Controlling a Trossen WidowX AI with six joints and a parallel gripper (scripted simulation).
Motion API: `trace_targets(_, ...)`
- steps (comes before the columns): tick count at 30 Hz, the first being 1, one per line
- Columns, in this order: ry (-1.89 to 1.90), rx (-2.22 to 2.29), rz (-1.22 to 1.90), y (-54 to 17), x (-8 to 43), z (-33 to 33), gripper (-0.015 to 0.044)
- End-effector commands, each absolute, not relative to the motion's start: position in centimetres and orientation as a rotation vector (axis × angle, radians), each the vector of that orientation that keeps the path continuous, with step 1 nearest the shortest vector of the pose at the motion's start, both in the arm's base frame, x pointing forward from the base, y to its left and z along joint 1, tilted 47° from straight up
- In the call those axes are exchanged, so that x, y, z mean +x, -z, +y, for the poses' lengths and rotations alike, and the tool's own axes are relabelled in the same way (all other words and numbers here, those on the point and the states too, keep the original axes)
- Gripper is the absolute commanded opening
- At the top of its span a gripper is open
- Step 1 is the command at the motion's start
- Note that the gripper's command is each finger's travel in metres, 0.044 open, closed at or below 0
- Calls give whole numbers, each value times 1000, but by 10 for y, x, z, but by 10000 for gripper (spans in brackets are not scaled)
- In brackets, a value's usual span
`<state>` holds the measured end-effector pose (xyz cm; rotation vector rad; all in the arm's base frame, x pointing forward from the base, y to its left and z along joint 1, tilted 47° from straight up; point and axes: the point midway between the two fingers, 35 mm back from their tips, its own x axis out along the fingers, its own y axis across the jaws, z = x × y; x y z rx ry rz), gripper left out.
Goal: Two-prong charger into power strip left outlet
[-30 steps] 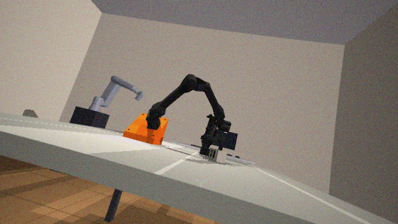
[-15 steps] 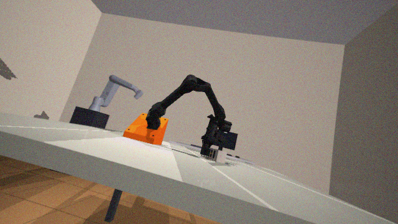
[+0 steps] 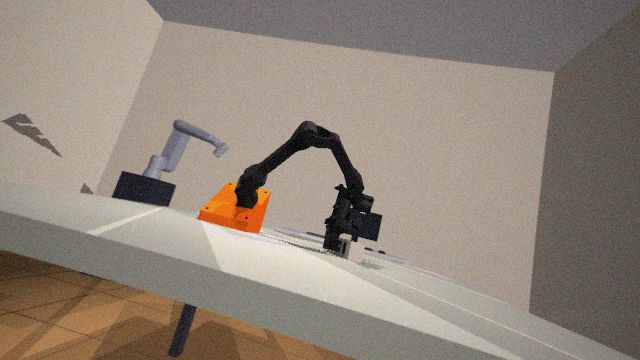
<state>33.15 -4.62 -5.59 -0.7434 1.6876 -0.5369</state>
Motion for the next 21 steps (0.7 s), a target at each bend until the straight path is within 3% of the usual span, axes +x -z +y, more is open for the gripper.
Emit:
trace_targets(1, 534, -747, 1686, 56, 334, -46, 0)
trace_targets(21, 534, -747, 1685, 57, 341, -45, 0)
